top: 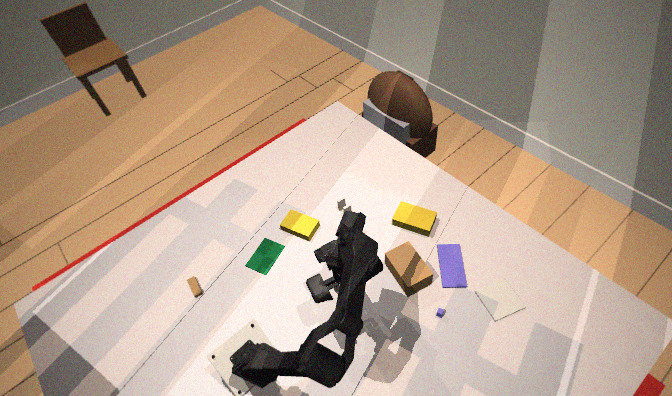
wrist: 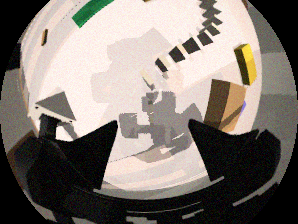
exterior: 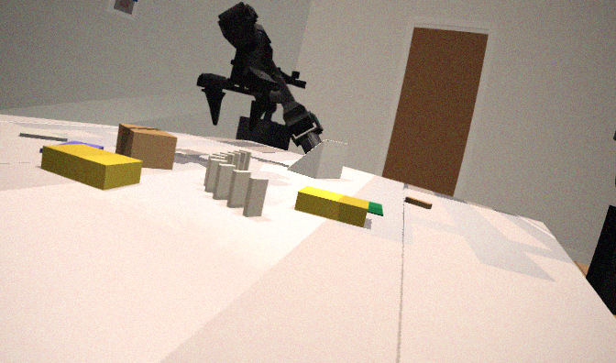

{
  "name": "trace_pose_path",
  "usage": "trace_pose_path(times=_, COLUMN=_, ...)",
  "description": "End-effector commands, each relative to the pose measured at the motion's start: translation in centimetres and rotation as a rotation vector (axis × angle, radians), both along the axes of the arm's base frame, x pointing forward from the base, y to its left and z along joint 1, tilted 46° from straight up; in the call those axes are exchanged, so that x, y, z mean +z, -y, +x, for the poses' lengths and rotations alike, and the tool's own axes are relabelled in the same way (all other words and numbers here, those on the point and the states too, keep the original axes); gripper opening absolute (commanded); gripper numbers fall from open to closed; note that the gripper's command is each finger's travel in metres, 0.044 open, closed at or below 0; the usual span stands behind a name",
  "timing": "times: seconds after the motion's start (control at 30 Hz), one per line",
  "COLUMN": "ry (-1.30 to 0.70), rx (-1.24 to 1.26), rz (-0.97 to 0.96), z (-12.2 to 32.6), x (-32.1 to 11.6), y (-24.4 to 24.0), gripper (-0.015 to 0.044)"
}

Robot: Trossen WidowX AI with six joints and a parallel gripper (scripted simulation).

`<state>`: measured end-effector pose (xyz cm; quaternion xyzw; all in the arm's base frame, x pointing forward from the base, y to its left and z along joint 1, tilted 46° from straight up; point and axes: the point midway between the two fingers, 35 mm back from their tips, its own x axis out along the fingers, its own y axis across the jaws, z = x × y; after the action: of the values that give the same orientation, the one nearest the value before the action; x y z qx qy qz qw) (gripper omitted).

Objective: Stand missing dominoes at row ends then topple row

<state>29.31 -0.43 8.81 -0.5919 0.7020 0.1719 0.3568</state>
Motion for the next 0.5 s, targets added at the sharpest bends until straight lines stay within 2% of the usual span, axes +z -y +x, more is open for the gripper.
trace_pose_path(times=0.0, ry=-0.043, rx=0.051, rz=-0.001, z=-0.3, x=0.0, y=0.5, gripper=0.044)
trace_pose_path(times=0.2, ry=-0.043, rx=0.051, rz=-0.001, z=-0.2, x=-0.4, y=0.9, gripper=0.044)
trace_pose_path(times=0.47, ry=-0.043, rx=0.051, rz=-0.004, z=-0.5, x=-4.5, y=5.1, gripper=0.044)
